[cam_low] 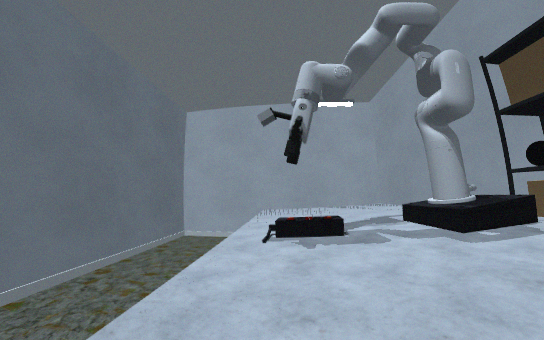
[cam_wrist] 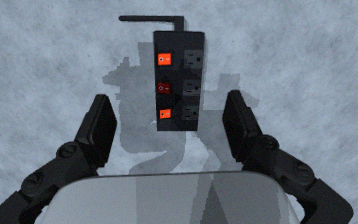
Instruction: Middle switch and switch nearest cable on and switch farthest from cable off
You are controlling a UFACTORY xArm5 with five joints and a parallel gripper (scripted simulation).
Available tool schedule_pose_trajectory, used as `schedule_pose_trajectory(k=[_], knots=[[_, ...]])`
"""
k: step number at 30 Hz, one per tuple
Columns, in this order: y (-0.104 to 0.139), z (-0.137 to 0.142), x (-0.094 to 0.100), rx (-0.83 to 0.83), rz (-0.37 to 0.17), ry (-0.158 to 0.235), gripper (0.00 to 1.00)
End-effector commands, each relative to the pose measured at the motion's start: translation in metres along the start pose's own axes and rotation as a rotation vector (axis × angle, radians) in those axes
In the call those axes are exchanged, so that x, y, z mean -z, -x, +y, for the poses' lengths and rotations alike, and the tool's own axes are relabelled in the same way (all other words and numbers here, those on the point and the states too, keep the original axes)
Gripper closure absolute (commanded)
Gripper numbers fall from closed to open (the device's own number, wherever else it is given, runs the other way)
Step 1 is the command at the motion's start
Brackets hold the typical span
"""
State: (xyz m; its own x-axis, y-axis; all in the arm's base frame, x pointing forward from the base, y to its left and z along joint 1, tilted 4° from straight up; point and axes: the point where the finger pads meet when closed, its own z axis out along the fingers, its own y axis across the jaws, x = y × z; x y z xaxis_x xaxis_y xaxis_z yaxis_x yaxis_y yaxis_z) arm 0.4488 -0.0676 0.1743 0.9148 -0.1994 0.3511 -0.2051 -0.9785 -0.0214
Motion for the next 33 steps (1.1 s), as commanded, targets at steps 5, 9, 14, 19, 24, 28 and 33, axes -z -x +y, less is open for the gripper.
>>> schedule_pose_trajectory(k=[5,9,14,19,24,28,33], knots=[[-0.002,0.0,0.001,0.0,0.004,0.0,0.0],[-0.002,0.0,0.001,0.0,0.004,0.0,0.0],[-0.002,0.0,0.001,0.0,0.004,0.0,0.0],[-0.002,0.0,0.001,0.0,0.004,0.0,0.0],[0.011,-0.008,-0.008,0.028,-0.115,0.001,0.0],[0.025,-0.015,-0.013,0.057,-0.233,0.003,0.0],[0.032,-0.019,-0.015,0.072,-0.296,0.004,0.0]])
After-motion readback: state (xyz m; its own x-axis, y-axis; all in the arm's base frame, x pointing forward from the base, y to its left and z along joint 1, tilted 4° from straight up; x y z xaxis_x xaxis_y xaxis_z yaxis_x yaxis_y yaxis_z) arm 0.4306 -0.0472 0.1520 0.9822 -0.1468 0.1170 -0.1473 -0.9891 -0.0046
